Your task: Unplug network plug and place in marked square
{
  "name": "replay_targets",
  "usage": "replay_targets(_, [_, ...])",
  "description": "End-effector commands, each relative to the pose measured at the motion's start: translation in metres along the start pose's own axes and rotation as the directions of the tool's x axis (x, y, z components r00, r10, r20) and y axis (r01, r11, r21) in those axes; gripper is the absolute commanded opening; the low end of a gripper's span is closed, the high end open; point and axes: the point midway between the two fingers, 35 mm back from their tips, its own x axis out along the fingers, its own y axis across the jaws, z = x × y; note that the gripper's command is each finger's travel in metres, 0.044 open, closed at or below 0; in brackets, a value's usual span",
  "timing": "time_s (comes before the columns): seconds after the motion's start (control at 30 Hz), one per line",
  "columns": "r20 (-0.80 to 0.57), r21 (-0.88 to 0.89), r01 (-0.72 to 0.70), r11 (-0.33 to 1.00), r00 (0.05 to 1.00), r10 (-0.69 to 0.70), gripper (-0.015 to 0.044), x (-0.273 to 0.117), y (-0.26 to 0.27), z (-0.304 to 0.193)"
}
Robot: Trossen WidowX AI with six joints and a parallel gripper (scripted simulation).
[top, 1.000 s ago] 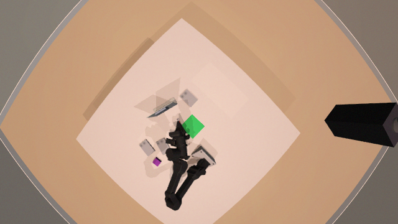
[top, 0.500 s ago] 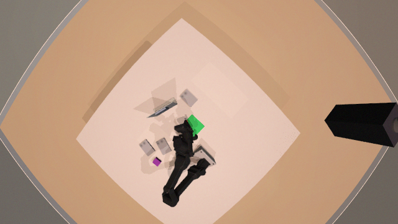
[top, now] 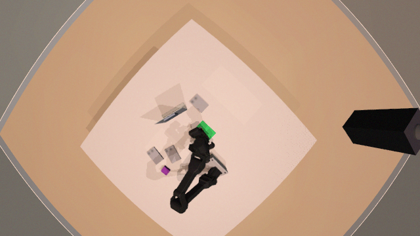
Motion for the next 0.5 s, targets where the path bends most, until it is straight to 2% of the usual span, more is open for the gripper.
replay_targets(0.0, [0.053, -0.019, -0.028, 0.999, 0.998, 0.029, 0.0, 0.002, 0.007, 0.0])
replay_targets(0.47, [0.26, -0.064, -0.065, 0.996, 0.962, 0.079, 0.0, 0.004, 0.032, 0.002])
